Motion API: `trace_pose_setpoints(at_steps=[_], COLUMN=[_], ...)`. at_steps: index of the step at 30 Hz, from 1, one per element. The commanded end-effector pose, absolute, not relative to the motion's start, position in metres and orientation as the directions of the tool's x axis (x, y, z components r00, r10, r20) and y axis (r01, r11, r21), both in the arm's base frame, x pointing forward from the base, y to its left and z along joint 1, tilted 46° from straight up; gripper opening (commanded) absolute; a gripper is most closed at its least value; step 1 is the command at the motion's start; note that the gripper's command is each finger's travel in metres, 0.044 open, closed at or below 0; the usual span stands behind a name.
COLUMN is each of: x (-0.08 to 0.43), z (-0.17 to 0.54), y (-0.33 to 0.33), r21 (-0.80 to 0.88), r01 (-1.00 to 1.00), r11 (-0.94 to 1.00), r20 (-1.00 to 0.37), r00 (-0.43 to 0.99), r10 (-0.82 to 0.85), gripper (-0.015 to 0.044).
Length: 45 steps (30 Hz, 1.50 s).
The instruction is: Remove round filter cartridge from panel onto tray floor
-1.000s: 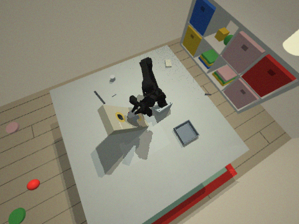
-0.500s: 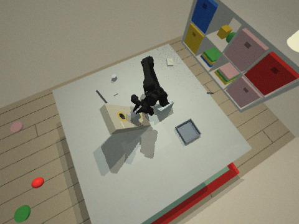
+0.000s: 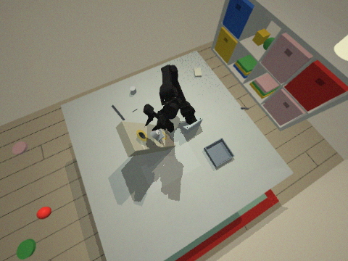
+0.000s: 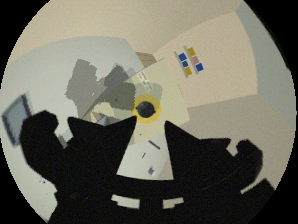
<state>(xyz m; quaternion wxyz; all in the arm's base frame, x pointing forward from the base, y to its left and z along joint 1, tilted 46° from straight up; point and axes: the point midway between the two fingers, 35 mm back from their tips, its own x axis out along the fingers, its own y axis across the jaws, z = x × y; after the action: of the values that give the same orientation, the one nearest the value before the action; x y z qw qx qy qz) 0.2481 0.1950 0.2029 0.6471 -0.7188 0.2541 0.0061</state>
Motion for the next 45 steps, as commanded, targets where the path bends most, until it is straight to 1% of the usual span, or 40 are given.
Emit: trace_pose_setpoints(at_steps=[1,5,6,8,11,13,16,19,31,45], x=[0.243,0.239,0.239,0.239,0.237,0.233,0.225,0.216,0.216,0.23], z=[0.226,0.24,0.24,0.234,0.209,0.192,0.169,0.153,0.151,0.138], y=[0.219,0.232,0.232,0.227,0.205,0.189,0.163,0.143,0.141,0.129], r21=[-0.931,-0.933,-0.933,-0.932,-0.904,-0.865,-0.783,-0.708,-0.702,-0.7], r01=[-0.364,-0.36,-0.36,-0.36,-0.33,-0.275,-0.137,0.013,0.024,0.022], r11=[-0.021,-0.016,-0.016,0.039,0.27,0.42,0.607,0.706,0.712,0.714], r20=[-0.334,-0.332,-0.332,-0.349,-0.419,-0.465,-0.524,-0.563,-0.566,-0.569], r00=[0.875,0.877,0.877,0.865,0.806,0.756,0.67,0.594,0.588,0.587], r10=[-0.35,-0.349,-0.349,-0.361,-0.418,-0.46,-0.525,-0.575,-0.578,-0.576], gripper=[0.0318,0.0423,0.044,0.0387,0.0309,0.0305,0.0305,0.0305,0.0305,0.0305])
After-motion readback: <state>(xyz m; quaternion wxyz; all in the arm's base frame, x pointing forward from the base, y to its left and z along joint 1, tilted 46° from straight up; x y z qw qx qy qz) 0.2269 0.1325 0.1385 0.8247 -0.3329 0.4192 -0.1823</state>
